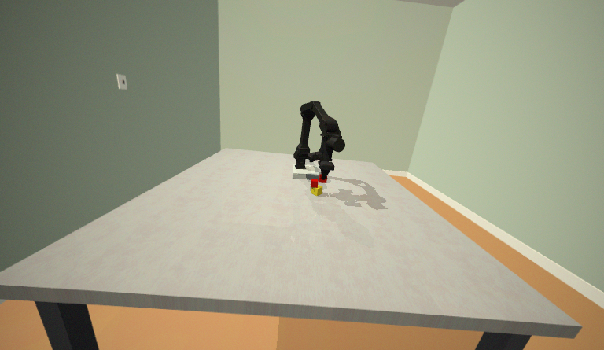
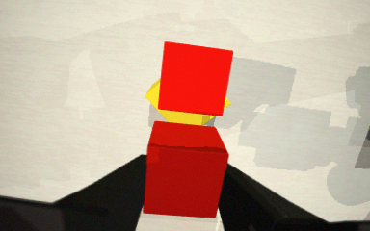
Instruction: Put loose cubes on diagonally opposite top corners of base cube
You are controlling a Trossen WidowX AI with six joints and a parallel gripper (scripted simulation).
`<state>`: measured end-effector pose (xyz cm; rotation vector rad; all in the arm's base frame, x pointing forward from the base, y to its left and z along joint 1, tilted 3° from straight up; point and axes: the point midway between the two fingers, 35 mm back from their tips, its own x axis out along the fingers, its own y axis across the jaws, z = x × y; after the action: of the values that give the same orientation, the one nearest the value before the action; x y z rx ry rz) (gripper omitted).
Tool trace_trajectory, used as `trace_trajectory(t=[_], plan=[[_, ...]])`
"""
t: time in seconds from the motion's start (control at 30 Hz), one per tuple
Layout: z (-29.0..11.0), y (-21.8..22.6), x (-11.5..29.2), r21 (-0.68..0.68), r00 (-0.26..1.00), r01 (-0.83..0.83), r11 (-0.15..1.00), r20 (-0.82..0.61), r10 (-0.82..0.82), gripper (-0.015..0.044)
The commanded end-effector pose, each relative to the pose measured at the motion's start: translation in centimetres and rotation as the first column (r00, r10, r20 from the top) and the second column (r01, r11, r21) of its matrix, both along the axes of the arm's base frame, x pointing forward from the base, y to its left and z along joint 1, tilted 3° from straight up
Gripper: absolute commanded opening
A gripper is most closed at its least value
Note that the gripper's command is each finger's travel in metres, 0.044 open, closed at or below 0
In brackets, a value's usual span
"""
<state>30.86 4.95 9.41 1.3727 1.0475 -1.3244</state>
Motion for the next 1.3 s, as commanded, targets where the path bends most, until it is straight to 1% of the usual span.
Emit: trace_trajectory(t=[0.0, 0.2, 1.27], plan=[[-1.4, 0.0, -0.2, -0.008, 1.000, -0.008, 1.000, -0.015, 0.008, 0.0105], [-2.4, 0.0, -0.1, -0.014, 1.000, -0.017, 1.000, -0.015, 0.017, 0.0105], [-2.6, 0.0, -0.1, -0.014, 1.000, -0.018, 1.000, -0.015, 0.018, 0.0105]])
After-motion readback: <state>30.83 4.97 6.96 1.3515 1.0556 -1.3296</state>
